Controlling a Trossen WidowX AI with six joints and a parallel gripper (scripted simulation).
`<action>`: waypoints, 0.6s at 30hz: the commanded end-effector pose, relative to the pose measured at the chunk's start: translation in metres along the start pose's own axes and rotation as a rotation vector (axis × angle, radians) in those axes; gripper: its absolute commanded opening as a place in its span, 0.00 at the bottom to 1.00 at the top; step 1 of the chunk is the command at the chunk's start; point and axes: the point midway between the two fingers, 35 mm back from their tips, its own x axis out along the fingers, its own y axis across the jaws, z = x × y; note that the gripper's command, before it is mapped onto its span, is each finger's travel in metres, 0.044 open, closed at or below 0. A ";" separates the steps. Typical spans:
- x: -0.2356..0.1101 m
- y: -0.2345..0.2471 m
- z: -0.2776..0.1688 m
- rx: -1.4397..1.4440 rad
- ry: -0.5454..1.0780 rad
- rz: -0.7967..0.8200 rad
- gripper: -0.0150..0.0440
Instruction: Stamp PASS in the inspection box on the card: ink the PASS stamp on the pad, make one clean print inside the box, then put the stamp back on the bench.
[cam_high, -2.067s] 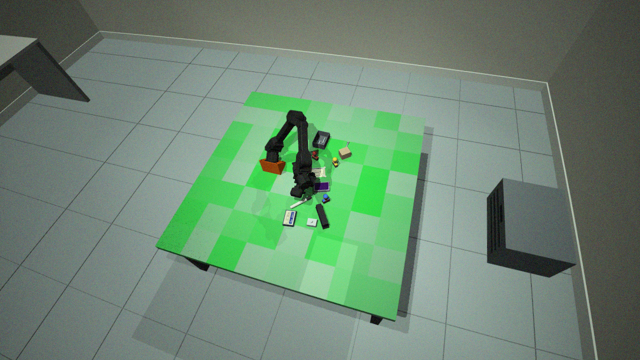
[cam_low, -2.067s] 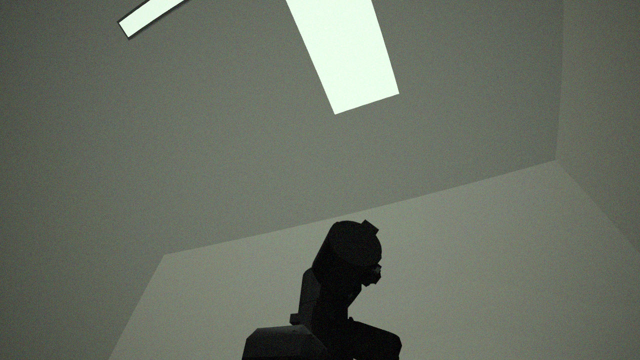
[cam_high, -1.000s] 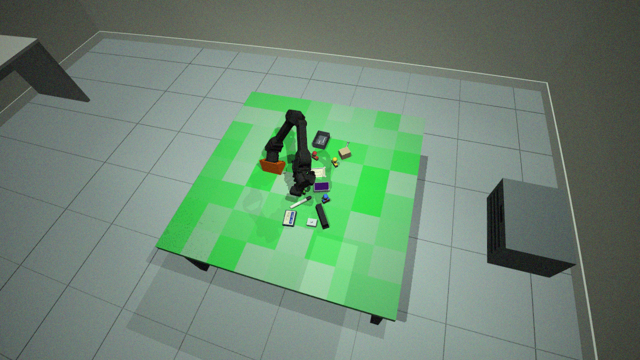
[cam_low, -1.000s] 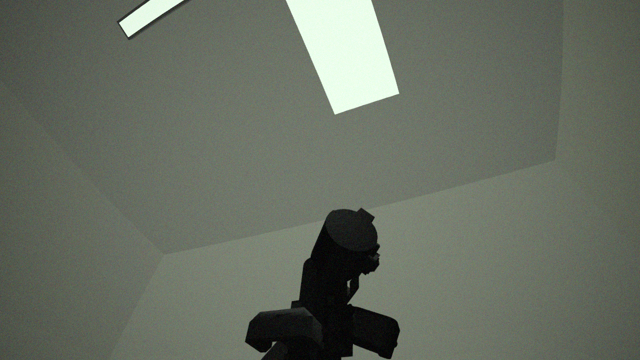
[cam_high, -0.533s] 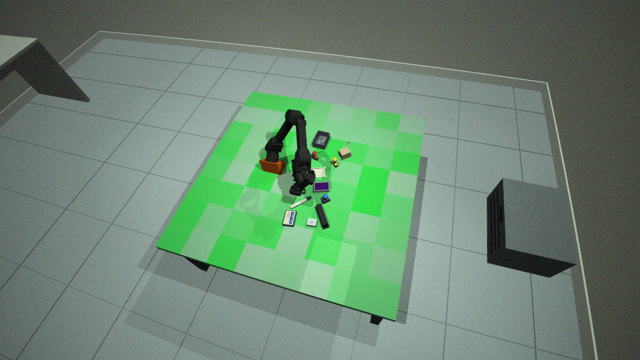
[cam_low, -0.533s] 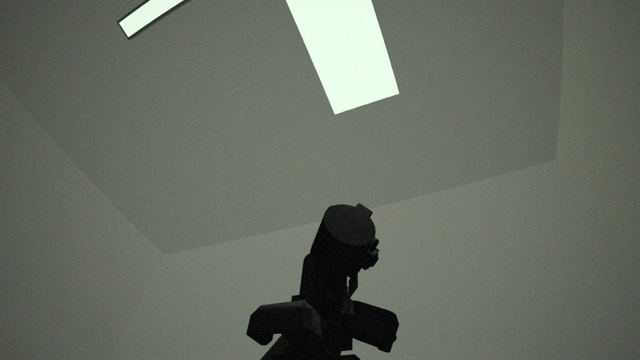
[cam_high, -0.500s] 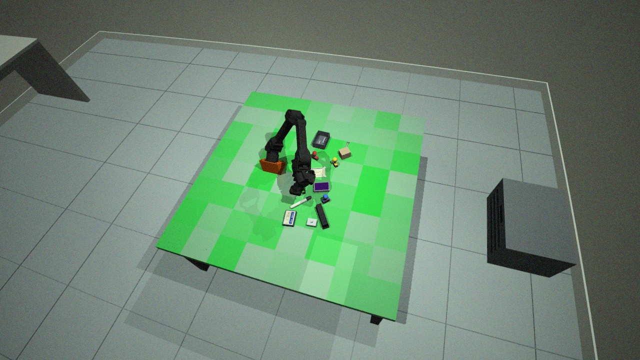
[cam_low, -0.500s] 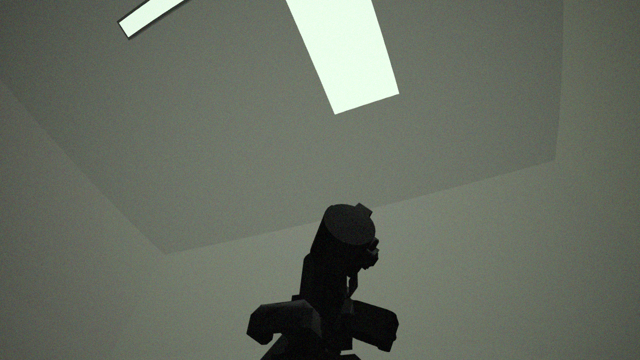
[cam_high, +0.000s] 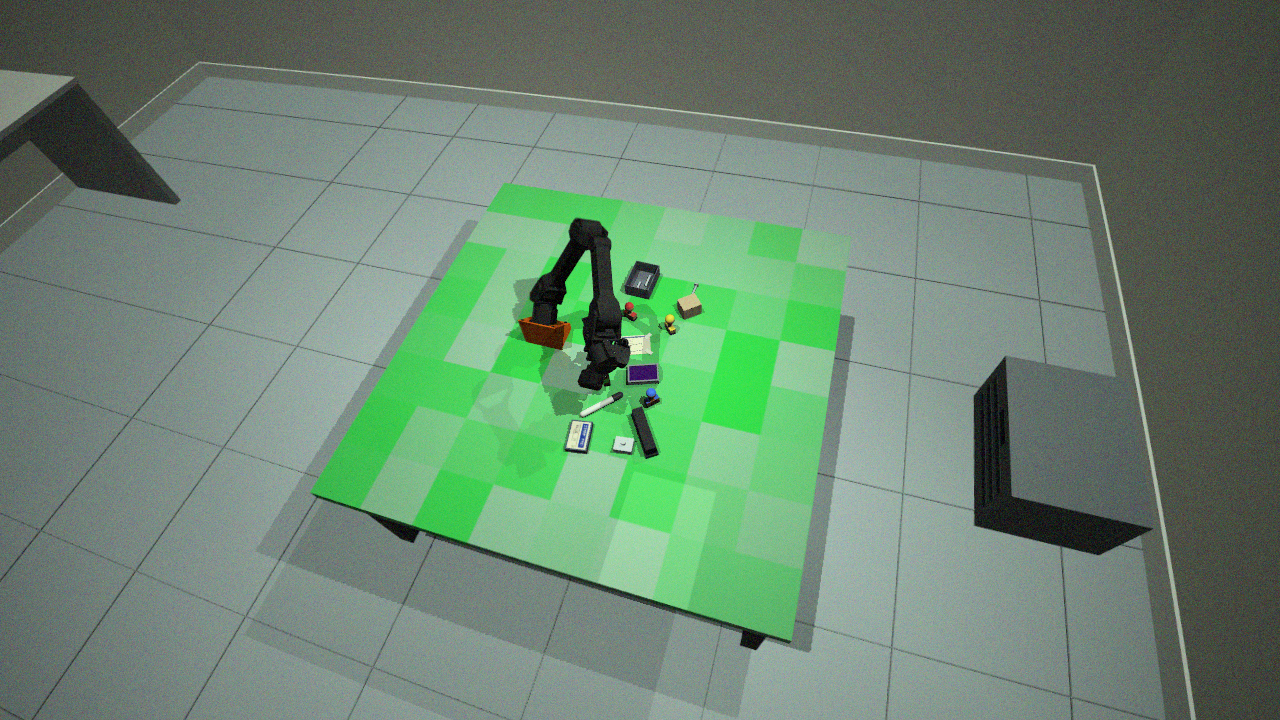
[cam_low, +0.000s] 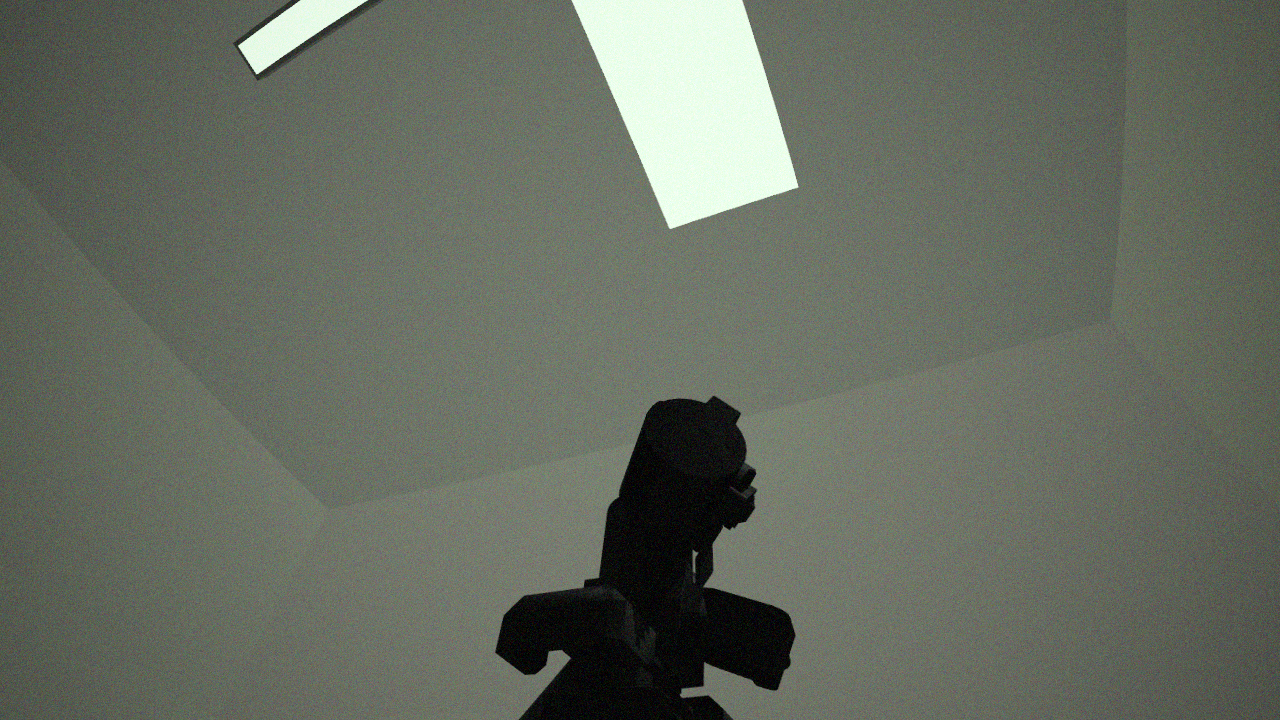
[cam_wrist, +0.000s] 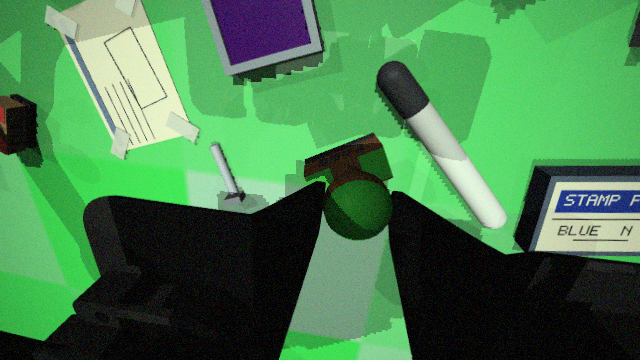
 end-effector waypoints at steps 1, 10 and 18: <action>-0.003 0.000 0.000 -0.003 0.002 -0.002 0.25; -0.007 0.000 0.000 -0.003 0.001 0.000 0.25; -0.010 0.019 0.034 -0.003 -0.001 -0.005 0.25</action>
